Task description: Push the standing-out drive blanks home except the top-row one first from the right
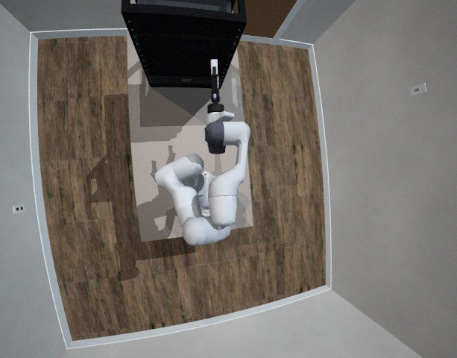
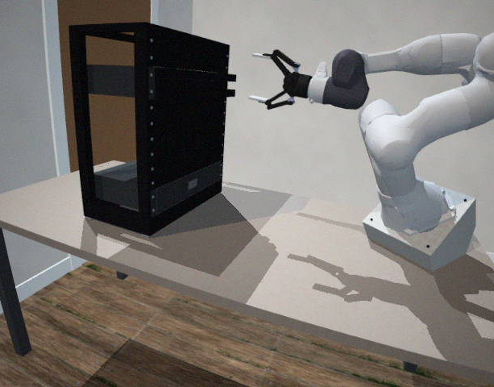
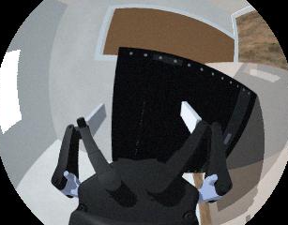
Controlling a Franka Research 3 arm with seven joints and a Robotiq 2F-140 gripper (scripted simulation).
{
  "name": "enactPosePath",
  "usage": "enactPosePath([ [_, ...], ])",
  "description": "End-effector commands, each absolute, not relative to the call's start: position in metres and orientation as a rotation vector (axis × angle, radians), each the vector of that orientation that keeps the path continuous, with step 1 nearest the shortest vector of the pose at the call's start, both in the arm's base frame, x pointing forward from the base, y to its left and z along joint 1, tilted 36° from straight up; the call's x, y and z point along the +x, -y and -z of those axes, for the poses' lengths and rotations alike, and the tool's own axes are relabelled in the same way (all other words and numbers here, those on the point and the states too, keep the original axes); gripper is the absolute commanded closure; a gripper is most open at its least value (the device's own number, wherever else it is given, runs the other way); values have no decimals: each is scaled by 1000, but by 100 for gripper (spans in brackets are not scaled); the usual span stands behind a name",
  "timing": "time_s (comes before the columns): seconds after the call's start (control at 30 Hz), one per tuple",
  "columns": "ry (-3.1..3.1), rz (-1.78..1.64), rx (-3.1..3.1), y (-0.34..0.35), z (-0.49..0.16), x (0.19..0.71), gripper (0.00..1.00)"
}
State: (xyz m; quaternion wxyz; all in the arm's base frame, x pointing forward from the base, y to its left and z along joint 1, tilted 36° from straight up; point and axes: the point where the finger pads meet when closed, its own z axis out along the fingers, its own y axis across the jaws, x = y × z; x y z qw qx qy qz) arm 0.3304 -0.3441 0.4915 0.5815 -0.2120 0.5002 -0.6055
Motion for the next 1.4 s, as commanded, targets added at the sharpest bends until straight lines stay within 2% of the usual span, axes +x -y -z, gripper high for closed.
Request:
enactPosePath([
  [0.0, -1198, 1343, -492, 335, -479, 336, 0],
  [1.37, -1231, 1187, -447, 312, -461, 346, 0],
])
